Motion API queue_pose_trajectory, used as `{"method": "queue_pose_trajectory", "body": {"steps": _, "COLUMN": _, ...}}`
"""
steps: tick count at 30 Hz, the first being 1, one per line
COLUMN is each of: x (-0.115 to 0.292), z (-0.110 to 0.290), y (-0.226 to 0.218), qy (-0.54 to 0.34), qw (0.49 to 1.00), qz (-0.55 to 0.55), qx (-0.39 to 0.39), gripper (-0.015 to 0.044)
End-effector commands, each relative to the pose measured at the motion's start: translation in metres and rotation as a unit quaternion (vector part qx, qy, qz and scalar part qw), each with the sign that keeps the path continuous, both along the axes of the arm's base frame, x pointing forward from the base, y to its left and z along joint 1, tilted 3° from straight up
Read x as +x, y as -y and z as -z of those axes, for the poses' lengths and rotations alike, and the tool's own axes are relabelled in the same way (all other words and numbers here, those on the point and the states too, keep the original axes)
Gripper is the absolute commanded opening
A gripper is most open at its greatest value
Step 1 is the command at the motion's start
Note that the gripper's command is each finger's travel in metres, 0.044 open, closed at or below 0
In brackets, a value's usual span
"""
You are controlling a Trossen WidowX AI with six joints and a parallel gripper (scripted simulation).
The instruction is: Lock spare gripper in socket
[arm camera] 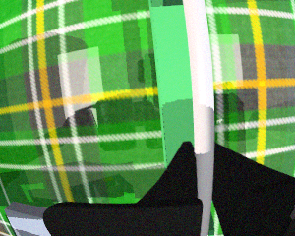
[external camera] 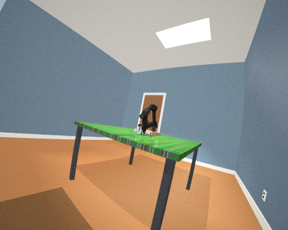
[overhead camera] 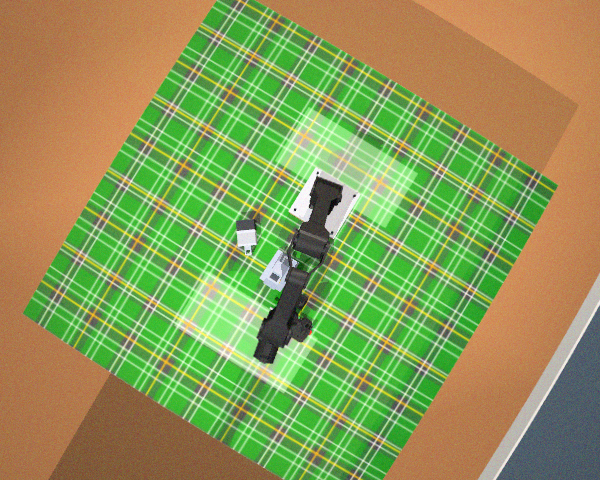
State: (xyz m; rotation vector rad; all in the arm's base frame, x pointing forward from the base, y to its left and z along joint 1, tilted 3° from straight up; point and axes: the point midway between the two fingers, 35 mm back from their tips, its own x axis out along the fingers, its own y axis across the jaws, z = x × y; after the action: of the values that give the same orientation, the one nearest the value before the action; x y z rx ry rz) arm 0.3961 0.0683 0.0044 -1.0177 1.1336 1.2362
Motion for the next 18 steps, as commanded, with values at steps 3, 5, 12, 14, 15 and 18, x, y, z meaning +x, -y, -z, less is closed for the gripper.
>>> {"method": "queue_pose_trajectory", "body": {"steps": 3, "x": -0.0014, "z": 0.0047, "y": 0.0005, "qy": -0.003, "qw": 1.0, "qz": -0.003, "qx": -0.001, "gripper": 0.0}}
{"method": "queue_pose_trajectory", "body": {"steps": 5, "x": -0.0014, "z": 0.0047, "y": 0.0005, "qy": -0.003, "qw": 1.0, "qz": -0.003, "qx": -0.001, "gripper": 0.0}}
{"method": "queue_pose_trajectory", "body": {"steps": 12, "x": -0.0014, "z": 0.0047, "y": 0.0005, "qy": -0.003, "qw": 1.0, "qz": -0.003, "qx": -0.001, "gripper": 0.0}}
{"method": "queue_pose_trajectory", "body": {"steps": 14, "x": -0.0014, "z": 0.0047, "y": 0.0005, "qy": -0.003, "qw": 1.0, "qz": -0.003, "qx": -0.001, "gripper": 0.0}}
{"method": "queue_pose_trajectory", "body": {"steps": 15, "x": -0.0014, "z": 0.0047, "y": 0.0005, "qy": -0.003, "qw": 1.0, "qz": -0.003, "qx": -0.001, "gripper": 0.0}}
{"method": "queue_pose_trajectory", "body": {"steps": 18, "x": 0.0, "z": 0.0006, "y": 0.0, "qy": 0.0, "qw": 1.0, "qz": 0.0, "qx": 0.0, "gripper": 0.0}}
